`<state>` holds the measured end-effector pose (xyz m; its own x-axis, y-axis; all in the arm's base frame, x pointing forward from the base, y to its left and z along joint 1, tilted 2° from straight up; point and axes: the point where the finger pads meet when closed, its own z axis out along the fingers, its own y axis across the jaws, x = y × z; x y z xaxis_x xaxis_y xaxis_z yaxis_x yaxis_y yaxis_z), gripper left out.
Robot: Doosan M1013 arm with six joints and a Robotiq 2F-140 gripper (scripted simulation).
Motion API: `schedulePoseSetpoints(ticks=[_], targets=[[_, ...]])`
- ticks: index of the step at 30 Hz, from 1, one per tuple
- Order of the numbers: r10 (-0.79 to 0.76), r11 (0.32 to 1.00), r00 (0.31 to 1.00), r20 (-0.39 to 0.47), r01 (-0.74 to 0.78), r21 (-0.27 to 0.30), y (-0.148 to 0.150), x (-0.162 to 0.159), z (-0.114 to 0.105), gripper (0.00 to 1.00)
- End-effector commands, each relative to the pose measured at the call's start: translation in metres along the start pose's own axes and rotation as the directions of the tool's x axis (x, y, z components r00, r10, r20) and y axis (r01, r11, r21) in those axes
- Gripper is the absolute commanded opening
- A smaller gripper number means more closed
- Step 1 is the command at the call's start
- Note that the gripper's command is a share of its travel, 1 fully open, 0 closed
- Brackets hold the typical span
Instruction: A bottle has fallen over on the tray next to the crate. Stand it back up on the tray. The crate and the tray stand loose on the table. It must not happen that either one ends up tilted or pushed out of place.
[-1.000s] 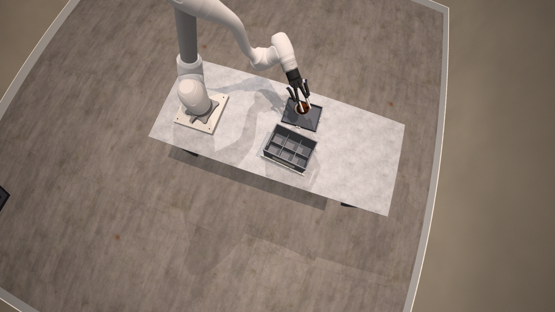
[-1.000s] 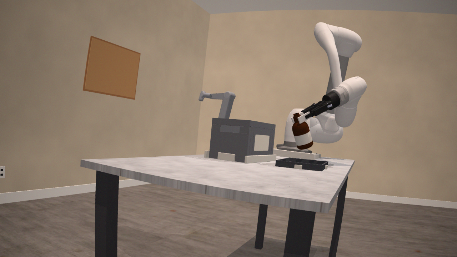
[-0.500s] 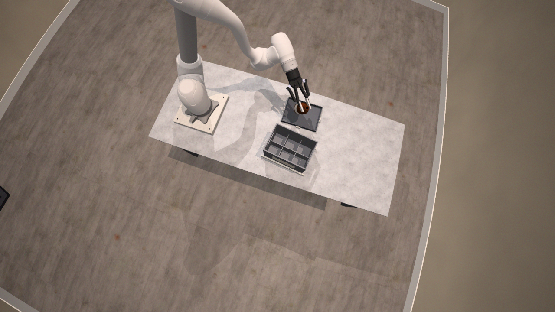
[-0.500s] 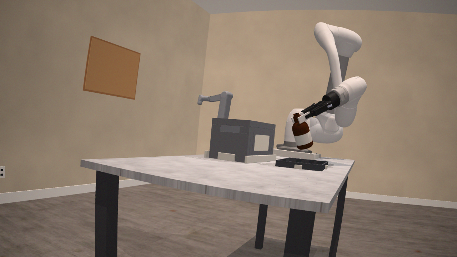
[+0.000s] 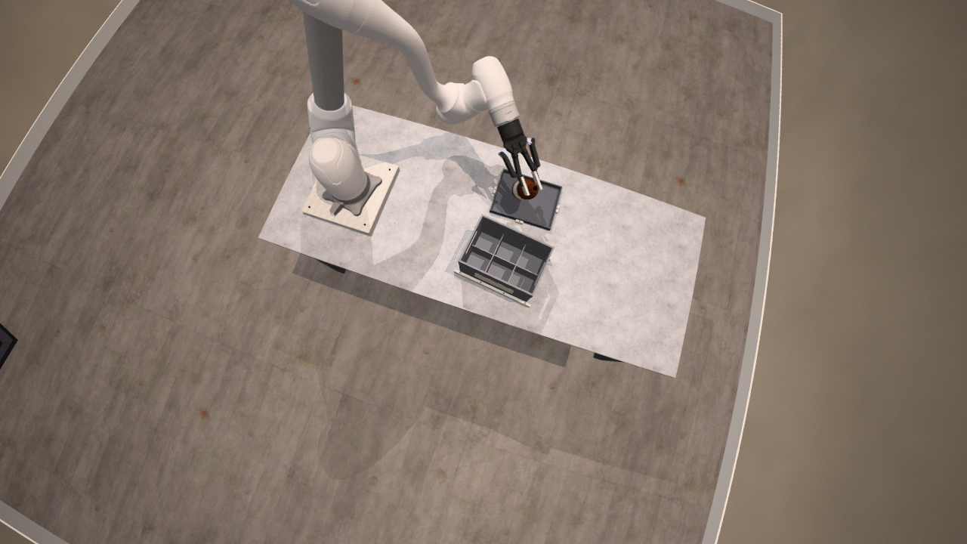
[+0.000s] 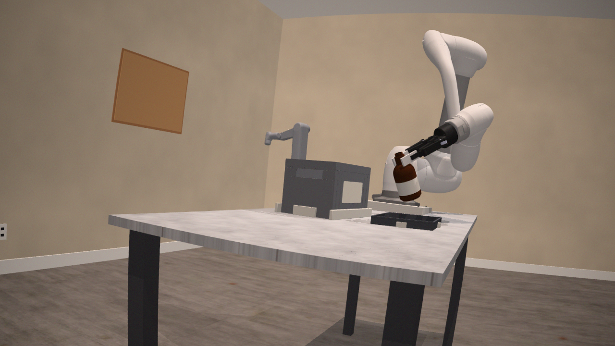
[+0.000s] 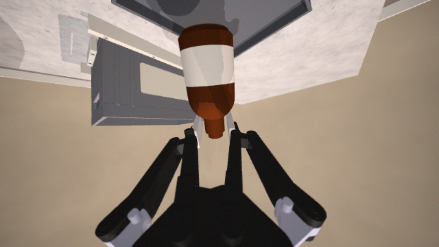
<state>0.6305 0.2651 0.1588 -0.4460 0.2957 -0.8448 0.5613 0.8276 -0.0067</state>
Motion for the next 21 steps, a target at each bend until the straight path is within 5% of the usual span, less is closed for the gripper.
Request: schedulePoseSetpoints(ticks=[1, 21], targets=[[-0.007, 1.000, 1.000, 0.010, 0.007, 0.004, -0.0029, 0.0017, 0.0010, 0.10], [-0.010, 1.000, 0.995, 0.100, 0.009, 0.012, -0.0044, 0.0037, 0.0025, 0.10]])
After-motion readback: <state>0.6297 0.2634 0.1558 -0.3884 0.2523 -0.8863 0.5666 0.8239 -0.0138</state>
